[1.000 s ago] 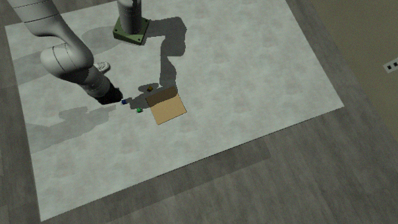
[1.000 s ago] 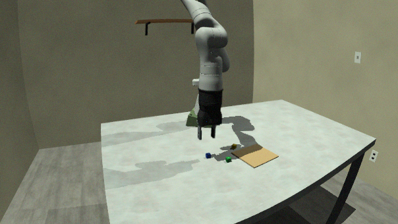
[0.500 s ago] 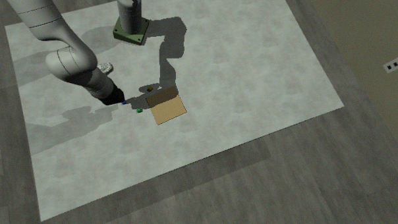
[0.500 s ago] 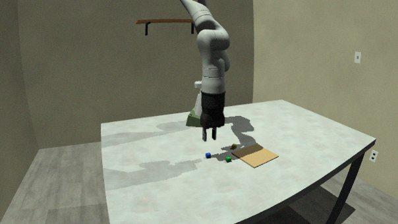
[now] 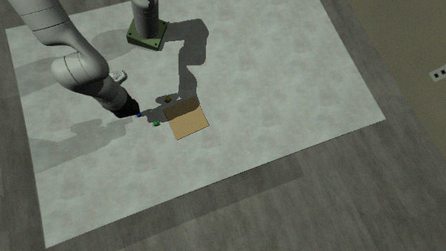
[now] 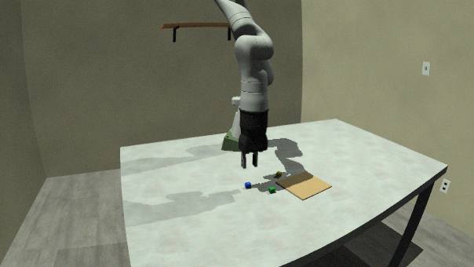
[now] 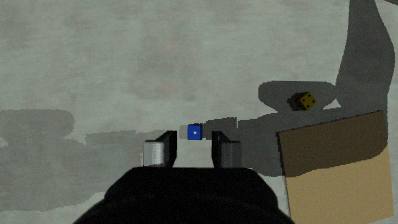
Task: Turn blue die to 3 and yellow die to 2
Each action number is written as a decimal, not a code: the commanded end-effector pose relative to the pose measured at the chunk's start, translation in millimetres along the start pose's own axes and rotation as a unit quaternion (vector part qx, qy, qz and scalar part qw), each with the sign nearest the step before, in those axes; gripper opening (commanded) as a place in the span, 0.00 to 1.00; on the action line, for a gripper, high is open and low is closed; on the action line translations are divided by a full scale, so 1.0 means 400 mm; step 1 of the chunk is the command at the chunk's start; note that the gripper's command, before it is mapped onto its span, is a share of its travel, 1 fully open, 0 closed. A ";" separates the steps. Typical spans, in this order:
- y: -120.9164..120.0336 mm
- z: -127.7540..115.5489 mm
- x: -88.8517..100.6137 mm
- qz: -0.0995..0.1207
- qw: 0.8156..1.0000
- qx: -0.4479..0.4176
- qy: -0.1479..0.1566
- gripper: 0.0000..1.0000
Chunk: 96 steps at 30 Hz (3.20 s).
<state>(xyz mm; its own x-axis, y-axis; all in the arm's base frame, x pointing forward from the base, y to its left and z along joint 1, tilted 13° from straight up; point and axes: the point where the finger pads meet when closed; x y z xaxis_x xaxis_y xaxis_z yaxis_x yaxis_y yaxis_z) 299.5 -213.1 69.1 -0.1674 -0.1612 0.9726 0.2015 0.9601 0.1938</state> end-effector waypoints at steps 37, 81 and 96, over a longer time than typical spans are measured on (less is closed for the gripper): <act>-0.001 -0.001 -0.069 0.001 1.000 0.000 0.000 0.64; -0.001 -0.001 -0.130 0.001 1.000 0.000 0.000 0.64; -0.001 -0.001 -0.130 0.001 1.000 0.000 0.000 0.64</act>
<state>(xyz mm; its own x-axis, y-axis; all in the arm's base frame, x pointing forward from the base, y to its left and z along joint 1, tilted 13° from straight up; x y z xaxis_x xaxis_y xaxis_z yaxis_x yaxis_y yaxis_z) 308.4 -204.7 18.2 -0.1674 -0.1612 0.9726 0.2017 0.9601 0.1938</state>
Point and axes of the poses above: the point where the finger pads meet when closed, its own x axis back along the fingers, its own y axis across the jaws, z = x × y, and after that the axes turned 4 degrees about x, right-handed
